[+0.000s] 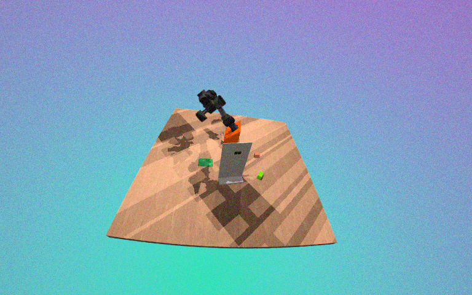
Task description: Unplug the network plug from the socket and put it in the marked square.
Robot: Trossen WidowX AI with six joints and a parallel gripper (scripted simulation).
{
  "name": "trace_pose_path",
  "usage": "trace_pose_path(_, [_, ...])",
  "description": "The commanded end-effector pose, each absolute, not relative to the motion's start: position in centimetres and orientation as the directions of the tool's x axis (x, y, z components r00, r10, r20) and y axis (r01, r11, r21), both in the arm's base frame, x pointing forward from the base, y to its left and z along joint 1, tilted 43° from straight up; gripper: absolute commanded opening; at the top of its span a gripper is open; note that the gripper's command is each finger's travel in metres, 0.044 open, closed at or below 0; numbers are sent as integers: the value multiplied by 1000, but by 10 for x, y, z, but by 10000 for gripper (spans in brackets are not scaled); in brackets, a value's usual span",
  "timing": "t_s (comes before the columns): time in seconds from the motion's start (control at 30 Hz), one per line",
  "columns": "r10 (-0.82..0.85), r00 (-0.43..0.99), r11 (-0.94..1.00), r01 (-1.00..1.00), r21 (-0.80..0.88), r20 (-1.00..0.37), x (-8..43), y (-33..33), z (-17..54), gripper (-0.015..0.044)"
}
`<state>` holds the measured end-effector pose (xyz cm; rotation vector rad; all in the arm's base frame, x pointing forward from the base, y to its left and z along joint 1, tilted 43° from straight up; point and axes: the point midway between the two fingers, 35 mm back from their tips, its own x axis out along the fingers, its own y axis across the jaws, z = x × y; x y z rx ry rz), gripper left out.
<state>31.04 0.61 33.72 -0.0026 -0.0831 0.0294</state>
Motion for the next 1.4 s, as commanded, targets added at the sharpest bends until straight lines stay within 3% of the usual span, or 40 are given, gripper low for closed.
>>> trace_pose_path(0.0, [30,996,1000,-30,0,80,310,6,336,374])
trace_pose_path(0.3, [57,997,976,-44,212,-56,305,-5,272,156])
trace_pose_path(0.97, [142,929,682,159,714,-343,260,-18,126,156])
trace_pose_path(1.37, [146,925,666,170,726,-350,263,-18,122,156])
